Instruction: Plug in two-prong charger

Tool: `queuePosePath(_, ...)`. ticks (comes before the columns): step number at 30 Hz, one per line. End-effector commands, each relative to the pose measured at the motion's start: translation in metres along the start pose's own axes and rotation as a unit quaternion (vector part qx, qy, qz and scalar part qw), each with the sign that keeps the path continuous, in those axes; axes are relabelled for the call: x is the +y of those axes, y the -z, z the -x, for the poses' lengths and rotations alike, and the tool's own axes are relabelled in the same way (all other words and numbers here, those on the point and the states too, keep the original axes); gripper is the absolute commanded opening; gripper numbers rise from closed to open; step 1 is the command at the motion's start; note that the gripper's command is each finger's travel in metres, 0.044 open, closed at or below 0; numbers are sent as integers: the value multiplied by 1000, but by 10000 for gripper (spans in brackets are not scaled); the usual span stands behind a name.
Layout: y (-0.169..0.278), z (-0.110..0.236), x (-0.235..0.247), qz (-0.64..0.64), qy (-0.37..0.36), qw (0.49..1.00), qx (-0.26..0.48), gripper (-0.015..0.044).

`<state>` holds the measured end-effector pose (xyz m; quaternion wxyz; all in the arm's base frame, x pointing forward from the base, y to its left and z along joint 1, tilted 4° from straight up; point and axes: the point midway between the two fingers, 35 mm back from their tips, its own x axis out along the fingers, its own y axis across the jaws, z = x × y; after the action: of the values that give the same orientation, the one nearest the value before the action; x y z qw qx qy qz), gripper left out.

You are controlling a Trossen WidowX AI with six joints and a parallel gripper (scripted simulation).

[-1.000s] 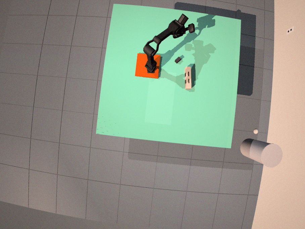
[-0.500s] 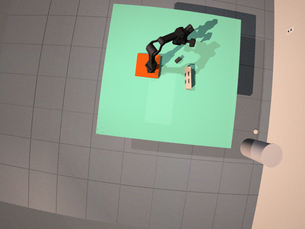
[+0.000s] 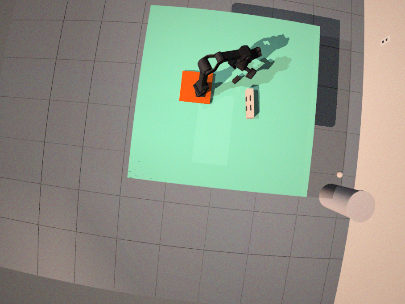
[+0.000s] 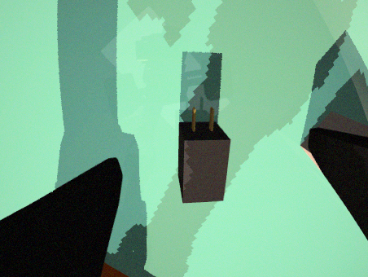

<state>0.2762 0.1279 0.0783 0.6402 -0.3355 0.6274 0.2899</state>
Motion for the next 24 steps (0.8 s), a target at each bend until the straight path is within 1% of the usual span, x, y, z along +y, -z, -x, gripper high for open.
queuePosePath(1,16,-6,0,-44,-27,998,28,440)
queuePosePath(6,32,-9,-2,-86,-50,994,54,440)
queuePosePath(12,33,-11,-2,-87,-50,993,55,440)
queuePosePath(24,34,-26,-1,-87,-50,993,55,440)
